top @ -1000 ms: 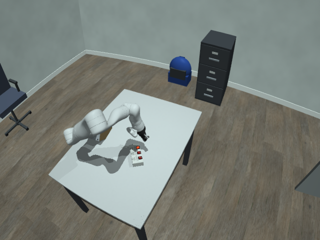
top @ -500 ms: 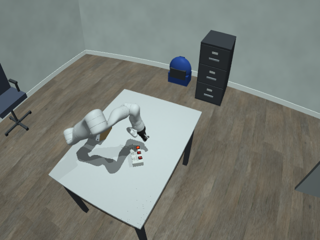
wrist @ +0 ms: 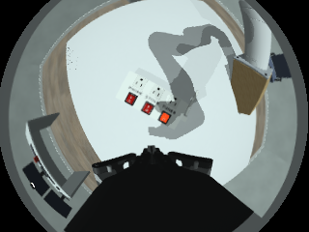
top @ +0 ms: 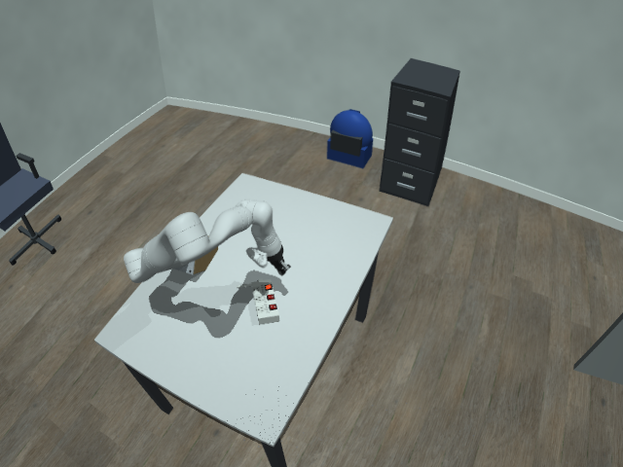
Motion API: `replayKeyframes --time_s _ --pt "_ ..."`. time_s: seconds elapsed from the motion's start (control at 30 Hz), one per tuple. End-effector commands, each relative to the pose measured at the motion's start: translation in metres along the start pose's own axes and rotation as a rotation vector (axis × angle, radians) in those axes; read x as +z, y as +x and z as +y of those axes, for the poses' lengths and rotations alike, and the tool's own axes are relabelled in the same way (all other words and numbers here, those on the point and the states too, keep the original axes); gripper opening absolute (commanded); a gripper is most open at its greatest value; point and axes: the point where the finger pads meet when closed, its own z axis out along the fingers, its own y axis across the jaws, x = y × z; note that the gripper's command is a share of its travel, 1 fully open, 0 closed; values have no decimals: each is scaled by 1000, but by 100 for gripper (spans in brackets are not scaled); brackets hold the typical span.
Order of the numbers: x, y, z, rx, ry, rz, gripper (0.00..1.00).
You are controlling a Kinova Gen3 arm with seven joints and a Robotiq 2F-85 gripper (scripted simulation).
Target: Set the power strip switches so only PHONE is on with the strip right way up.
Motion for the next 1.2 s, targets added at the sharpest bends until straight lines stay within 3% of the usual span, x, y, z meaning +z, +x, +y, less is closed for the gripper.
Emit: replayKeyframes --time_s 0.0,0.53,0.77,1.17 --pt "1 -3 0 8 -1 -8 0" --pt "2 -3 -1 8 1 -8 0" --pt "50 9 1 6 -2 -4 0" --pt "48 8 2 3 -3 -5 0"
